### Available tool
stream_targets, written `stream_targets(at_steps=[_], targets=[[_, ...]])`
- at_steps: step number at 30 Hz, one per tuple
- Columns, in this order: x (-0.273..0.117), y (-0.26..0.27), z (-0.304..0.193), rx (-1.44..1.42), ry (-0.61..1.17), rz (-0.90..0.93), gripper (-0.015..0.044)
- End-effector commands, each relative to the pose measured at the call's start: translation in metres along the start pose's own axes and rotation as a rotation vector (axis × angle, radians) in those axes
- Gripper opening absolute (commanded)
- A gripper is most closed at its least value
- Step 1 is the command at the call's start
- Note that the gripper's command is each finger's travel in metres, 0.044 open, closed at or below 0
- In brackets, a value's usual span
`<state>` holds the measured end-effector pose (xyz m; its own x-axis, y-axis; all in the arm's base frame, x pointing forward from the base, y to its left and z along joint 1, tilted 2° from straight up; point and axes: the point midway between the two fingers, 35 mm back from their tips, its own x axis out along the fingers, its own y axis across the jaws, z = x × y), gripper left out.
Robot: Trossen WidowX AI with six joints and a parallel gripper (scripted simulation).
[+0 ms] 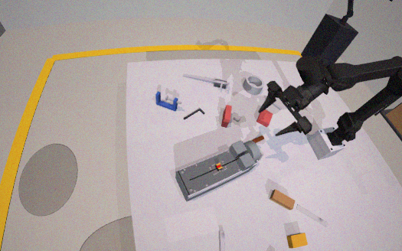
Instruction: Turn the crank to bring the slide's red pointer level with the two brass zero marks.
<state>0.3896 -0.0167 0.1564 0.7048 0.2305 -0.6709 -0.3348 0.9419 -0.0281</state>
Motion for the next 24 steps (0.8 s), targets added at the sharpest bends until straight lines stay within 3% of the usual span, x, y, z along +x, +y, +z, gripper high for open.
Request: stream_targets(at_steps=[1, 11, 24], targets=[[0.009, 0.000, -0.012, -0.010, -0.001, 0.008, 0.0440], [0.049, 0.000, -0.054, -0.009, -0.001, 0.008, 0.0440], [0.060, 0.000, -0.065, -0.009, -0.001, 0.008, 0.0440]])
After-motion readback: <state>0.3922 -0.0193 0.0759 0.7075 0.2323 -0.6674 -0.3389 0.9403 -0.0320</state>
